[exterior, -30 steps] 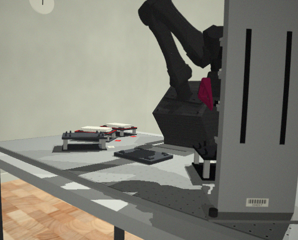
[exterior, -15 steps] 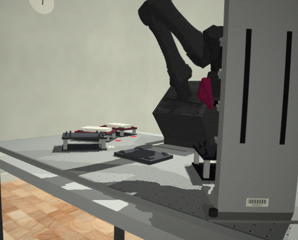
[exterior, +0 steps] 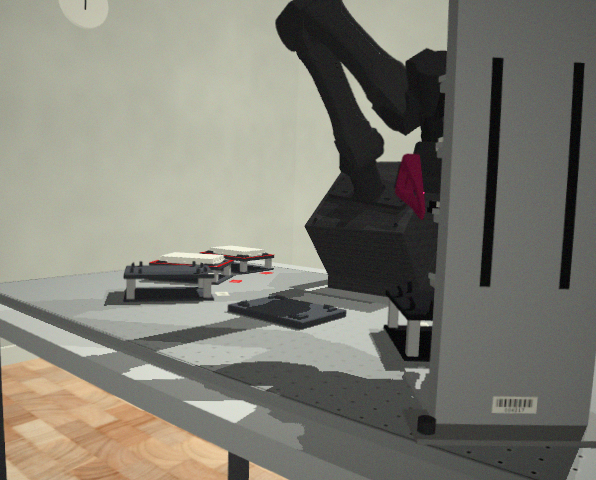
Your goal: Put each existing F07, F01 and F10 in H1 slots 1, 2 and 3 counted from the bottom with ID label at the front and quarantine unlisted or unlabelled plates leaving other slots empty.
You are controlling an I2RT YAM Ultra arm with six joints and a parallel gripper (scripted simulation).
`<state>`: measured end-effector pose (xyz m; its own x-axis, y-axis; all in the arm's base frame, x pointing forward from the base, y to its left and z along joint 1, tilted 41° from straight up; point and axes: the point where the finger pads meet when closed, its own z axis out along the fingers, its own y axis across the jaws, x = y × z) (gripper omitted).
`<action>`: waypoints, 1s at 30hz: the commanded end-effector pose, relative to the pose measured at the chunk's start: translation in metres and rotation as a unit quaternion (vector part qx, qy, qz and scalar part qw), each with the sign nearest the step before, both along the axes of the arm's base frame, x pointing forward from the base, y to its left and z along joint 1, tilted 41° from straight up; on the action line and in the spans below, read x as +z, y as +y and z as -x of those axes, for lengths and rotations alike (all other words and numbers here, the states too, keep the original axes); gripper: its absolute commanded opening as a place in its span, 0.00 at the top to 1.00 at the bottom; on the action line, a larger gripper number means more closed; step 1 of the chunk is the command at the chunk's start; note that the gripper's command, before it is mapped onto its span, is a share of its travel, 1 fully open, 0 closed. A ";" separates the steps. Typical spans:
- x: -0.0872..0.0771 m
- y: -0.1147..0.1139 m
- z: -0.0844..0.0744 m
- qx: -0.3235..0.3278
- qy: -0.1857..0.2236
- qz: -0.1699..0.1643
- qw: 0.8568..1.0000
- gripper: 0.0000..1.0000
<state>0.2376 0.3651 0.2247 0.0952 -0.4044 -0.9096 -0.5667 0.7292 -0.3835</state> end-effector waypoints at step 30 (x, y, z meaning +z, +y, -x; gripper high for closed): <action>-0.013 -0.030 0.031 0.004 -0.002 -0.007 1.000 0.00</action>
<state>0.2122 0.3340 0.2072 0.0946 -0.4051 -0.9094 -0.5631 0.7315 -0.3845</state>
